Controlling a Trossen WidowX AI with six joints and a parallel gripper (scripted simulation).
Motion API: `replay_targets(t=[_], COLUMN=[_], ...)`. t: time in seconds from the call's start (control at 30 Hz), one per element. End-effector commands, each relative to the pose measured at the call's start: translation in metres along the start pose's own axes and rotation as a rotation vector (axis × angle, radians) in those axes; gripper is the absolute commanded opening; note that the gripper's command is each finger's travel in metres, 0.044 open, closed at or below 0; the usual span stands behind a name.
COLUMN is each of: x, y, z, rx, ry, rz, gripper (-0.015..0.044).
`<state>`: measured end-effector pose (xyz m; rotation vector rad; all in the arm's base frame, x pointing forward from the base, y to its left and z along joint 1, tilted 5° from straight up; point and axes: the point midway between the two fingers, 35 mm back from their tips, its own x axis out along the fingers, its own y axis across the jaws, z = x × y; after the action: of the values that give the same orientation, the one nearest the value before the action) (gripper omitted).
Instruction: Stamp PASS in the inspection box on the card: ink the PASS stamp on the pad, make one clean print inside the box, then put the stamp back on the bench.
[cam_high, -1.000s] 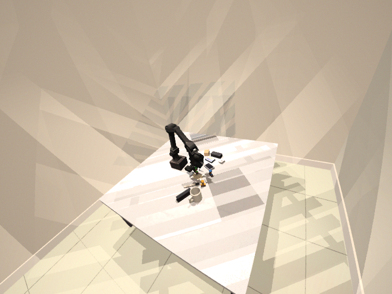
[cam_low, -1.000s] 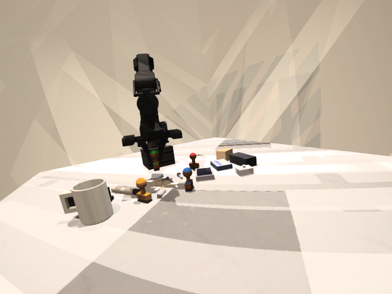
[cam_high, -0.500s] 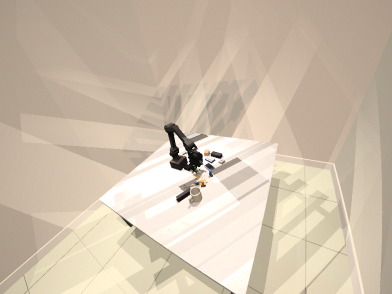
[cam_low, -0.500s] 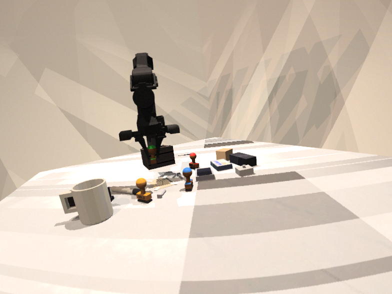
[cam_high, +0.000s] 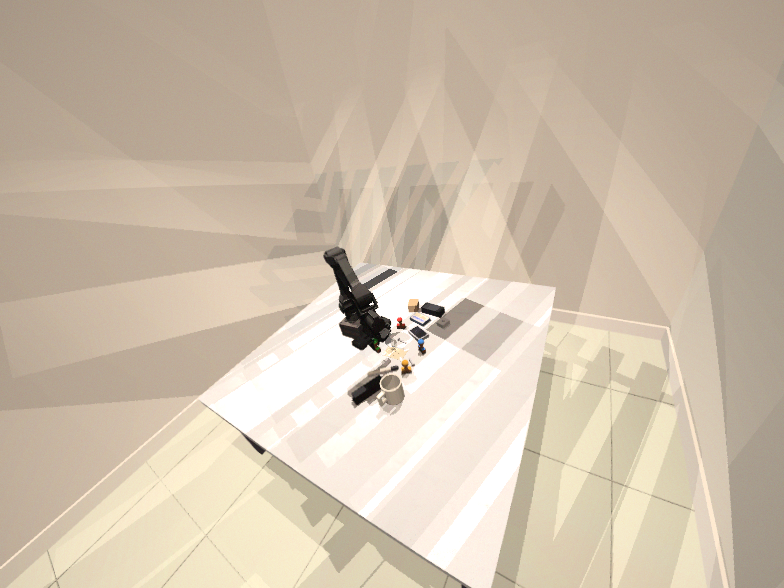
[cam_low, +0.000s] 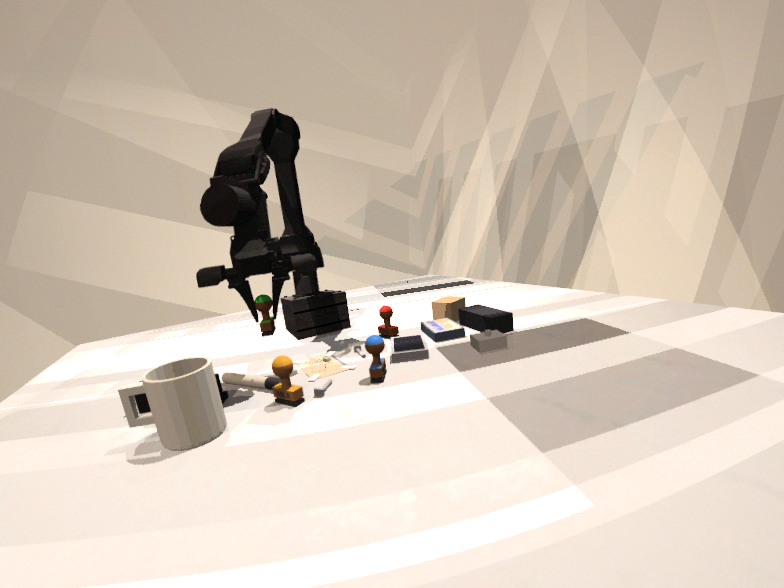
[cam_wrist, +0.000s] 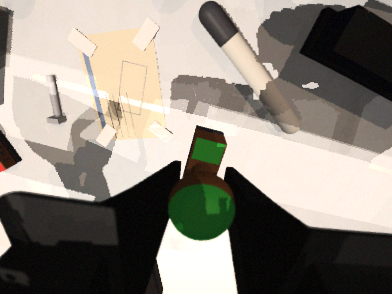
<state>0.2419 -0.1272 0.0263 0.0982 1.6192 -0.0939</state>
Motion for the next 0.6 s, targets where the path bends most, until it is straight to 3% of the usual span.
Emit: replay_targets(t=[0.0,0.57], x=[-0.002,0.018], y=[-0.015,-0.016], z=[-0.008,-0.006], rx=[-0.003,-0.003], ry=[-0.009,-0.009], rz=[-0.011,-0.011], gripper=[0.0,0.0])
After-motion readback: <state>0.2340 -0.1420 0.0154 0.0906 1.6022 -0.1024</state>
